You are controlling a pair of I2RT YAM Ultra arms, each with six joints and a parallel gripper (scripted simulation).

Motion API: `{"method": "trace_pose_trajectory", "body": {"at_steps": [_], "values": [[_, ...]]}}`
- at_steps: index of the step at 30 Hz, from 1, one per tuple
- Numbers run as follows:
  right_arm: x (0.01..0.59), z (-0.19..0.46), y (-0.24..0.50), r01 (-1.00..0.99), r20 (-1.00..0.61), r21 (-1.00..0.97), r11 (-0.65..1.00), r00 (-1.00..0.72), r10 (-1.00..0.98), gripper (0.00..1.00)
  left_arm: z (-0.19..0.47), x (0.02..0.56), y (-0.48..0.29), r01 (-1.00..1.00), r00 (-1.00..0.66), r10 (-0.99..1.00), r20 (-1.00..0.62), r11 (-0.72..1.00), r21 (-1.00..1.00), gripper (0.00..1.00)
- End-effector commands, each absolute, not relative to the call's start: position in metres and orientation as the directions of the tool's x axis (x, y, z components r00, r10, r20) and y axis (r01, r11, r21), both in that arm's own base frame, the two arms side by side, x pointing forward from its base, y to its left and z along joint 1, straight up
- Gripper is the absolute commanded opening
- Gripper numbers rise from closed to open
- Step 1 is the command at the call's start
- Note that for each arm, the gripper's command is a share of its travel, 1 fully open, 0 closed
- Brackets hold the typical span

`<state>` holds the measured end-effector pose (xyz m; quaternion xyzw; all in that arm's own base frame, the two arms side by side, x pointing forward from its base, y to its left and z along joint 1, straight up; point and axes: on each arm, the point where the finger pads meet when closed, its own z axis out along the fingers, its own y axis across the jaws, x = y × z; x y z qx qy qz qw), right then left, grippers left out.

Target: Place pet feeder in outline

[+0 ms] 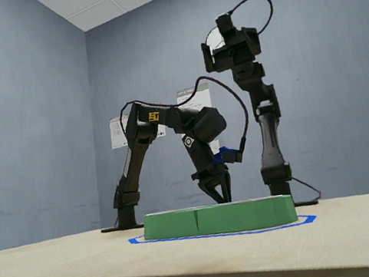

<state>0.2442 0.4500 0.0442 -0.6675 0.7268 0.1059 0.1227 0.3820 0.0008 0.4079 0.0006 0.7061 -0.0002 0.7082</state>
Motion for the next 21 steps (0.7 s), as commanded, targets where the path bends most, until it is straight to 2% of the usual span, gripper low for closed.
{"method": "trace_pose_trajectory", "body": {"at_steps": [1, 17, 18, 21], "values": [[0.249, 0.049, 0.436, -0.995, -0.302, -0.018, 0.097, -0.087, -0.949, 0.17, 0.443, 0.372, 0.0, 0.001, 0.09, -0.005, -0.996, 1.0, -0.005, 1.0], [0.248, 0.046, 0.452, -0.99, -0.311, -0.016, 0.143, -0.131, -0.941, 0.17, 0.443, 0.372, 0.0, 0.001, 0.09, -0.005, -0.996, 1.0, -0.005, 1.0], [0.25, 0.046, 0.453, -0.99, -0.314, -0.017, 0.142, -0.129, -0.94, 0.47, 0.443, 0.372, 0.0, 0.001, 0.09, -0.005, -0.996, 1.0, -0.005, 1.0], [0.251, 0.055, 0.45, -0.989, -0.324, -0.022, 0.146, -0.131, -0.937, 0.47, 0.443, 0.372, 0.0, 0.001, 0.09, -0.005, -0.996, 1.0, -0.005, 1.0]]}}
